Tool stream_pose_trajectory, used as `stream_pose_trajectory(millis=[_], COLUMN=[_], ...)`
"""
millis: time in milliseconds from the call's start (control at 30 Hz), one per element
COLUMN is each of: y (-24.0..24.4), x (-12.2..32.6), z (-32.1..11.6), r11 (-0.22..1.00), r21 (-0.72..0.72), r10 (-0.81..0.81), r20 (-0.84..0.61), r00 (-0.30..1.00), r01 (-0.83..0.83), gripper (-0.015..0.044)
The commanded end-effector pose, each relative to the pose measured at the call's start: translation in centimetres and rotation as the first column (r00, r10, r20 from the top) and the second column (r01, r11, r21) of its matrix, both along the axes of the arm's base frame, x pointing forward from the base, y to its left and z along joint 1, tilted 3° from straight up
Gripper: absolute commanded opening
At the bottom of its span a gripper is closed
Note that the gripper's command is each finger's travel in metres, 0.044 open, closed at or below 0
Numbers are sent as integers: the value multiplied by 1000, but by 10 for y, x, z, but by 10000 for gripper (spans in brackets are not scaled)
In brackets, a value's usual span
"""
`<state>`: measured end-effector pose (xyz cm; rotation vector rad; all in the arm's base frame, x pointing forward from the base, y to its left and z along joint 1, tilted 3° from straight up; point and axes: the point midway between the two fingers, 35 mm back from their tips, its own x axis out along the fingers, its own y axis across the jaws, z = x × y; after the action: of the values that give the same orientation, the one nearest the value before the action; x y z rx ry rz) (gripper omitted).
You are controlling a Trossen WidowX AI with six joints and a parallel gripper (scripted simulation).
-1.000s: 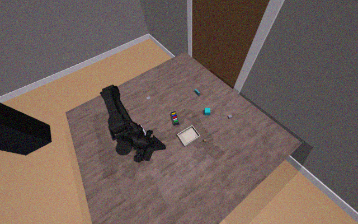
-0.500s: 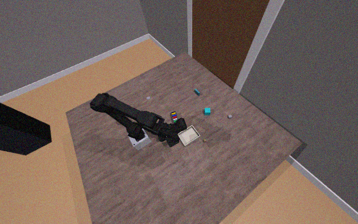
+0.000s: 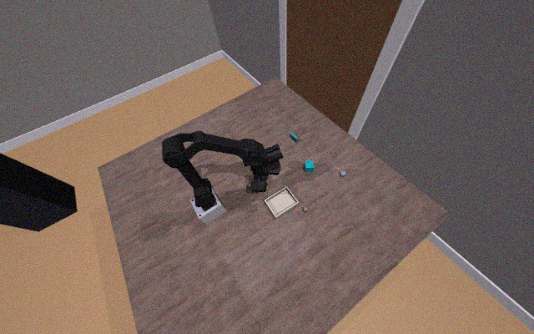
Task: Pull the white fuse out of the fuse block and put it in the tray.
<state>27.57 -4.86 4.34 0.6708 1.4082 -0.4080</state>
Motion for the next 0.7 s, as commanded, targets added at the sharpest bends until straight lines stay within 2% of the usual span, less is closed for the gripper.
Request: stream_pose_trajectory(millis=[0, 67, 667], y=[35, 40, 41], x=[1, 1, 6], z=[-18, -21, -28], r11=[944, 925, 925], r21=[-79, -88, -88], r10=[313, 359, 359], r20=[-95, -110, -110], r00=[945, 927, 927], r01=[-321, -369, -369], gripper=[62, 62, 62])
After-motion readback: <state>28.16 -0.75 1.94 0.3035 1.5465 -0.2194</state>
